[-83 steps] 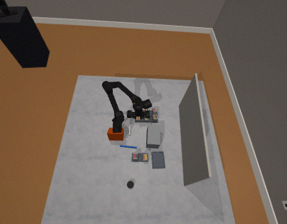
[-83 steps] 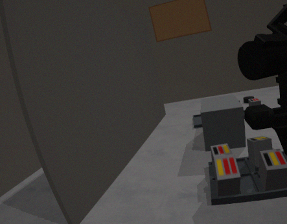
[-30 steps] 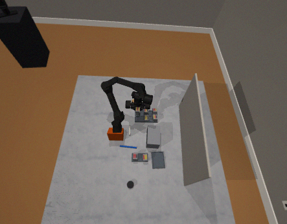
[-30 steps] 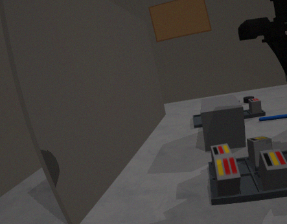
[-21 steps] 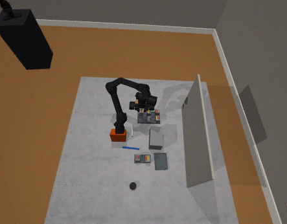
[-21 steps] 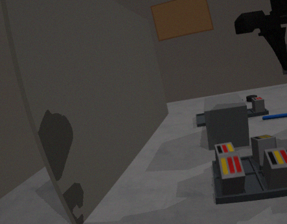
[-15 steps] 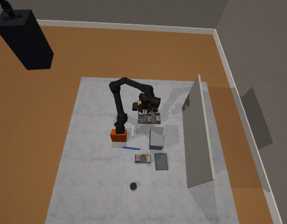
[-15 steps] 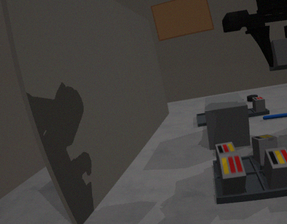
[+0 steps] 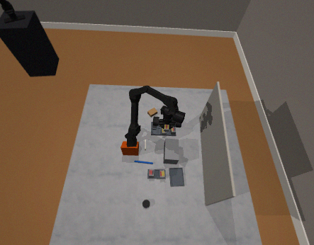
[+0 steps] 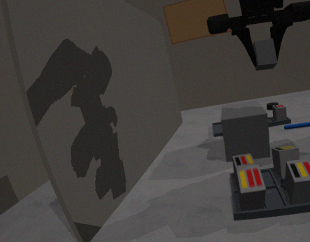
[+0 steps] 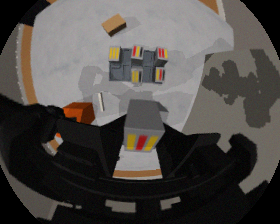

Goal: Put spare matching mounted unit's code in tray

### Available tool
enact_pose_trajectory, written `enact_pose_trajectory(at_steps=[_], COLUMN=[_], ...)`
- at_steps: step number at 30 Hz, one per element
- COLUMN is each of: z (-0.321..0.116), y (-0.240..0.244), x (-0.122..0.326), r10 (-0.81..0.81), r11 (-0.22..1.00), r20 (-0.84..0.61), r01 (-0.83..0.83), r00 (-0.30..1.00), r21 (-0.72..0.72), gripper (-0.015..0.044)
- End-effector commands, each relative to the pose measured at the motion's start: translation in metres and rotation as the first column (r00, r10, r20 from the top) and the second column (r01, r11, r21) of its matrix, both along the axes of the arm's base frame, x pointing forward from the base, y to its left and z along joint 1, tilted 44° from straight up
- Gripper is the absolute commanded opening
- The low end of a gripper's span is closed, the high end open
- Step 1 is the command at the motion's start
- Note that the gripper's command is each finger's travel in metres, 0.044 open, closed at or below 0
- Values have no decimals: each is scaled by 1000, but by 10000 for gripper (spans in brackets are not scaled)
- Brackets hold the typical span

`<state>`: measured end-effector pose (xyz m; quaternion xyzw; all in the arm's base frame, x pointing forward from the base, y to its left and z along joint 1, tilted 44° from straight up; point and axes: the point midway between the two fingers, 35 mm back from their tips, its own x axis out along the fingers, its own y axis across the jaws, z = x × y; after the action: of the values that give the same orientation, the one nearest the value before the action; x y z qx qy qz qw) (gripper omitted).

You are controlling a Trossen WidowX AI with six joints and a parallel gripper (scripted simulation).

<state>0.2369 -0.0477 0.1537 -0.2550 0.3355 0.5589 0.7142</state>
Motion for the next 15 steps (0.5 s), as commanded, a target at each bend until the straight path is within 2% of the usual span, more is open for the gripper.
enact_pose_trajectory(at_steps=[1,15], z=[-7,-37], y=[-16,-65], x=[11,41], r10=[-4,17], r11=[1000,1000], r20=[1,6], r01=[4,-17], r00=[1000,1000], r21=[-9,-6], gripper=[0,0])
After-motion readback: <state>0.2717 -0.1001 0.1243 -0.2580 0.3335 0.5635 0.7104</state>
